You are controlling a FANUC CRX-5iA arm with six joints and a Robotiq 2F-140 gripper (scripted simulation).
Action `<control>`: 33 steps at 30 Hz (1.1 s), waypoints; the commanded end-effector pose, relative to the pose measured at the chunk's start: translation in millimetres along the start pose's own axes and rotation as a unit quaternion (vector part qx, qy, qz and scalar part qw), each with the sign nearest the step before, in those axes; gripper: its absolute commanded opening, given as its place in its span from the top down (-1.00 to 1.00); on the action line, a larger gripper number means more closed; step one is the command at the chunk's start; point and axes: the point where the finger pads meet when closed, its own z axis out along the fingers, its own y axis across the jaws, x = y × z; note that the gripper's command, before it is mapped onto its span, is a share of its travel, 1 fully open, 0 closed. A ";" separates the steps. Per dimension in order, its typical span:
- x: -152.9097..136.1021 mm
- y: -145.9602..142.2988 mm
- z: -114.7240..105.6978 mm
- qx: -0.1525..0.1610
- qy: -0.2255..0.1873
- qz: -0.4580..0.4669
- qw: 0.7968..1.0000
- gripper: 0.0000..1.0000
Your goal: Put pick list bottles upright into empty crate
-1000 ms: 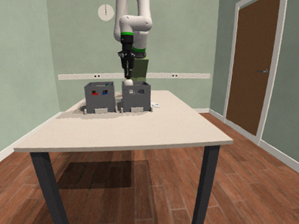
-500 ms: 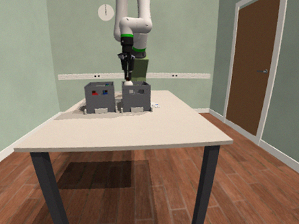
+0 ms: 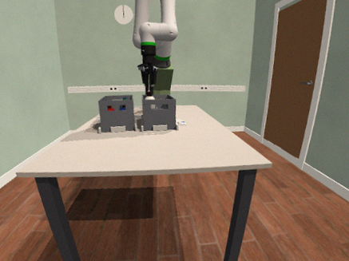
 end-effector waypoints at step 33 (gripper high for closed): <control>0.7 -0.3 21.2 0.000 0.000 0.000 1.000 0.80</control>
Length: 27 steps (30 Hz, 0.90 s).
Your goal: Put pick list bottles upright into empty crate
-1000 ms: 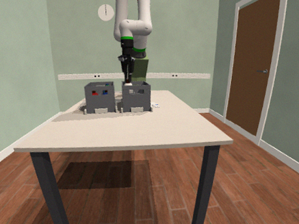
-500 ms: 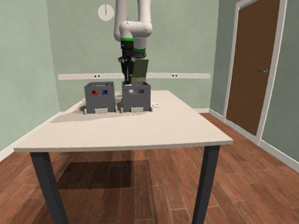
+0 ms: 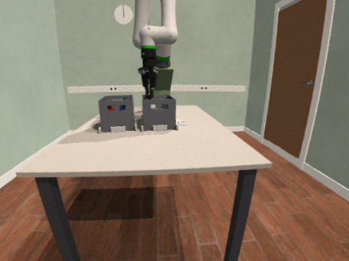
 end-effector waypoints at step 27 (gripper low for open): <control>0.4 -0.1 13.9 0.000 0.000 0.000 1.000 0.80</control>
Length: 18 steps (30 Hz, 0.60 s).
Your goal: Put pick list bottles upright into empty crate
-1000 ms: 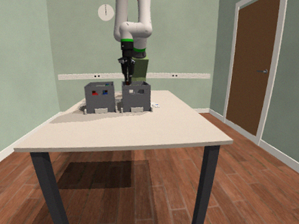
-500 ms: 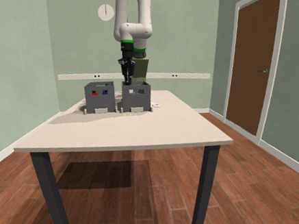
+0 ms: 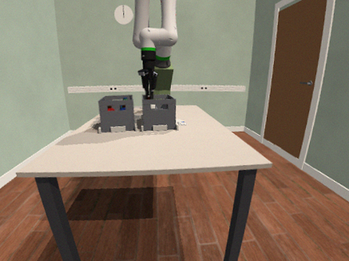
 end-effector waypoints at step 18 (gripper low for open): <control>0.4 -0.1 8.0 0.000 0.000 0.000 1.000 0.80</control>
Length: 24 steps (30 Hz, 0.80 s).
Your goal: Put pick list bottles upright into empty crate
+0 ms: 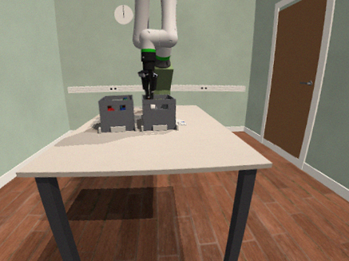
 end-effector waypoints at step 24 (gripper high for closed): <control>0.4 -0.1 2.6 0.000 0.000 0.000 1.000 0.12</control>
